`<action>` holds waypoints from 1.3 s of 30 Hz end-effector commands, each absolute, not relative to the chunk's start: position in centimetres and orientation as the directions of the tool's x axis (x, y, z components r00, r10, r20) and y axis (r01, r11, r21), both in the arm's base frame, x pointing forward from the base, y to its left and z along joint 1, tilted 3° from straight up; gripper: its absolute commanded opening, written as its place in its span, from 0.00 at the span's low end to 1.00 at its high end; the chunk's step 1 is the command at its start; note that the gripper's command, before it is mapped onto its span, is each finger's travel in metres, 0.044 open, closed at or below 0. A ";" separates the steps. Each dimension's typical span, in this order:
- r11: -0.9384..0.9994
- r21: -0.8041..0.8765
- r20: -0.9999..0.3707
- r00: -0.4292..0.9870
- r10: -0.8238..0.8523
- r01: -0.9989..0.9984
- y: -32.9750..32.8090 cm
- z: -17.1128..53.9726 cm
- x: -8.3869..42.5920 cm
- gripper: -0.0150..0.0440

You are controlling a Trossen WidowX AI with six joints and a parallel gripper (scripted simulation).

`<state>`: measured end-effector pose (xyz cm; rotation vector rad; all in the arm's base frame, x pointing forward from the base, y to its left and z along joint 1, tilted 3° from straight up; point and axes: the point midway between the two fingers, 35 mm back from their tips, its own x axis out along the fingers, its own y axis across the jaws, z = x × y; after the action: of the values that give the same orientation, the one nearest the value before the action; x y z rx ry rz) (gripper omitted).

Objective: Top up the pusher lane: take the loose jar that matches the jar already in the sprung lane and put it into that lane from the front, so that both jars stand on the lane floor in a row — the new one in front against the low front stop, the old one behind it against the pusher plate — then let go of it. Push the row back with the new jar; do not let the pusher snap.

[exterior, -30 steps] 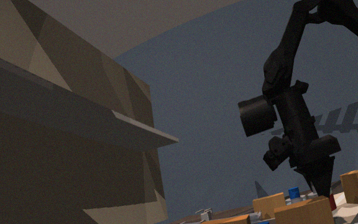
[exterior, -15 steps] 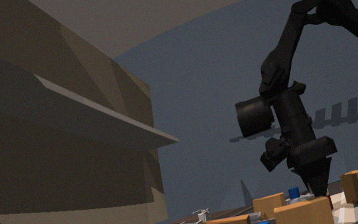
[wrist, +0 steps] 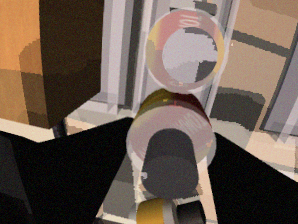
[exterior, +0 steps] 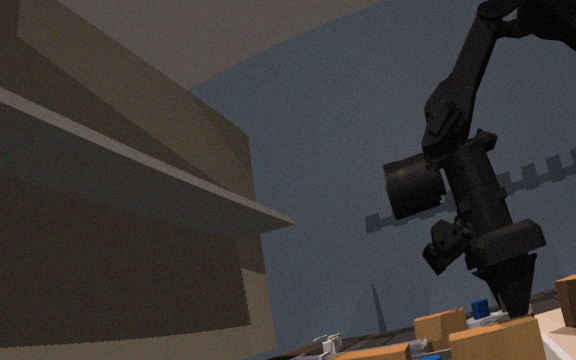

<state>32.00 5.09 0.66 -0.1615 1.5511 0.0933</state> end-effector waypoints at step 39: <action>0.985 -0.043 -0.998 0.051 -0.035 -0.164 5.5 1.4 34.2 0.25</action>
<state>33.30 5.32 0.95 -0.1614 1.5511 0.0932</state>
